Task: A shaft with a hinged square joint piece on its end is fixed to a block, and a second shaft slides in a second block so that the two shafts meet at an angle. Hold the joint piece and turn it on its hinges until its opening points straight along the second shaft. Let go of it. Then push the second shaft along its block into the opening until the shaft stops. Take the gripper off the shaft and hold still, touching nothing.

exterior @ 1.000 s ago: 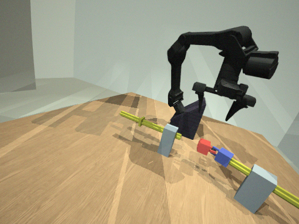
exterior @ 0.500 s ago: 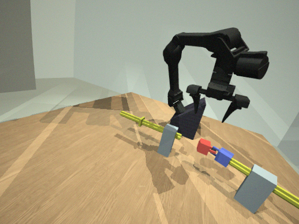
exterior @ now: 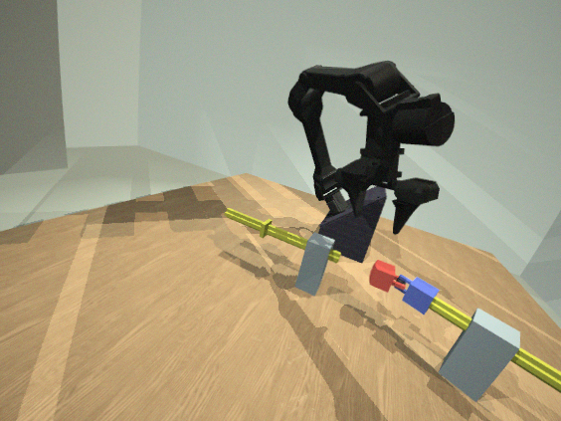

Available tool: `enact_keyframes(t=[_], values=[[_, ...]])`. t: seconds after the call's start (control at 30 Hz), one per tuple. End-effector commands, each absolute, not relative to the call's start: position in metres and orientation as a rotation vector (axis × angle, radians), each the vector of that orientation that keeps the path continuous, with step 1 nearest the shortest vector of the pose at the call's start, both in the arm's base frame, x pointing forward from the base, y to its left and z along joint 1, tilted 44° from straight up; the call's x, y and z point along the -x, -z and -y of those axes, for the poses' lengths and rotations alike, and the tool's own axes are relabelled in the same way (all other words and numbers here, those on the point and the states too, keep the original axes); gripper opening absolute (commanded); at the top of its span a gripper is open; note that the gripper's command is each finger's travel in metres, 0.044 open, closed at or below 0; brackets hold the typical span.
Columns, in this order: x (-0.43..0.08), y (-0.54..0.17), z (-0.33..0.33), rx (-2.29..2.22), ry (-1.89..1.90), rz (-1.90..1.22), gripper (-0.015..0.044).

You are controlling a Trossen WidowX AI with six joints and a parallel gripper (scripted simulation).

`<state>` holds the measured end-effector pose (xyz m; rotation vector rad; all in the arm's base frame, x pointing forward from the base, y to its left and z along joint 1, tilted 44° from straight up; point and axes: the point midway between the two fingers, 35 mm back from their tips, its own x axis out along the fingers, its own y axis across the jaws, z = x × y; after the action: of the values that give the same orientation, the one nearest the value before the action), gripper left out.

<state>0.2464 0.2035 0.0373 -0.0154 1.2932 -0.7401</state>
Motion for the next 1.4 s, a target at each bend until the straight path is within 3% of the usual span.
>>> enact_keyframes(t=[0.0, 0.8, 1.37], values=[[-0.248, -0.040, -0.195, -0.141, 0.801, -1.269, 0.0440], [-0.252, -0.047, -0.147, -0.920, 1.113, -1.076, 0.0440], [-0.262, -0.062, -0.130, -0.760, 1.019, -1.099, 0.0440]])
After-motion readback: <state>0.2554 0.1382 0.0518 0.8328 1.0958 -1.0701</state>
